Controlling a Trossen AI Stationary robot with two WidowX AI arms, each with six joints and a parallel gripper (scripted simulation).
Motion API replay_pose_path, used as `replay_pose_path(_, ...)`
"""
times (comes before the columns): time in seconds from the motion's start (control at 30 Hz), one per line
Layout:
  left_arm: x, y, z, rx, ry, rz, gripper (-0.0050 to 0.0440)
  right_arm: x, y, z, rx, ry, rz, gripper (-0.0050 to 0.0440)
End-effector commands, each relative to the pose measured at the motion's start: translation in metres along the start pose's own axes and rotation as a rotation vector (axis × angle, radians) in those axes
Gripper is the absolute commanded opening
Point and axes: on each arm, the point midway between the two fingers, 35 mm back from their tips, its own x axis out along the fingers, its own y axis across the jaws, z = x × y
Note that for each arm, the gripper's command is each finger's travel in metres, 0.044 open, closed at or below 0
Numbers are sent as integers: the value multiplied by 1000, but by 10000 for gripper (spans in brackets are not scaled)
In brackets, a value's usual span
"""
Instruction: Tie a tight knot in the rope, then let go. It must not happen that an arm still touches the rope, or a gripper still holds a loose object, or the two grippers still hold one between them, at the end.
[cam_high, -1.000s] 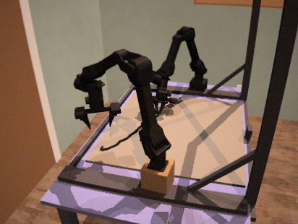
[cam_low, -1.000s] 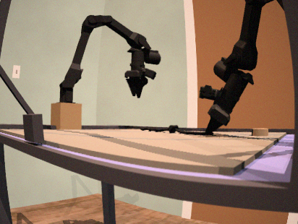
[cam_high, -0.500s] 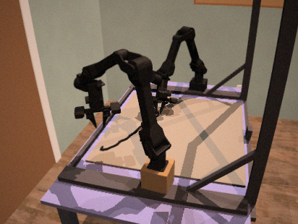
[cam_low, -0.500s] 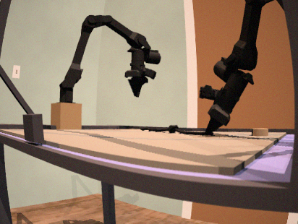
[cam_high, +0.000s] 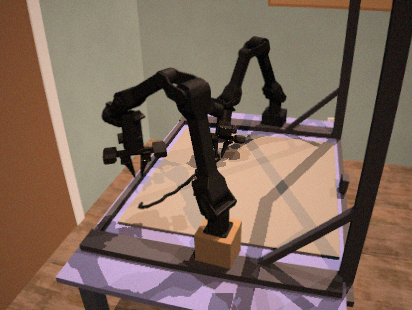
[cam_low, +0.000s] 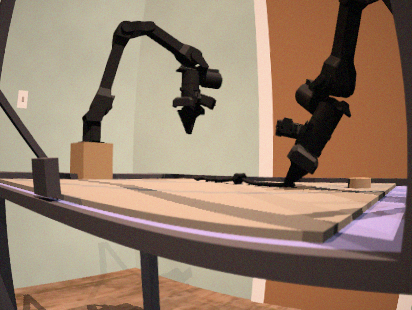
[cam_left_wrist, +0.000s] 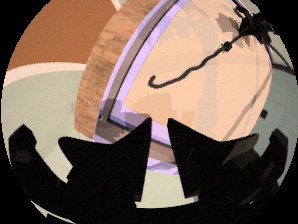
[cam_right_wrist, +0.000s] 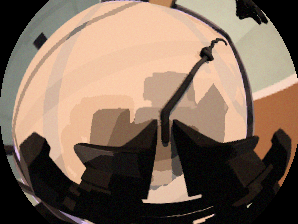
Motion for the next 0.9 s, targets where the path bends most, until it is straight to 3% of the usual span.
replay_pose_path(0.0, -8, 2, 2, -4, -20, 19, 85, -4, -4, 6, -6, -12, -13, 85)
replay_pose_path(0.27, -8, 2, 2, -4, -20, 19, 85, -4, -4, 6, -6, -12, -13, 85)
replay_pose_path(0.67, -8, 2, 2, -4, -20, 19, 373, -39, -13, 28, -7, -13, -14, 373)
replay_pose_path(0.73, -8, 2, 2, -4, -20, 19, 373, -39, -13, 28, -7, -13, -14, 373)
replay_pose_path(0.83, -8, 2, 2, -4, -20, 19, 440, -50, -16, 35, -7, -13, -14, 440)
replay_pose_path(0.87, -8, 2, 2, -4, -20, 19, 440, -51, -16, 36, -7, -13, -14, 440)
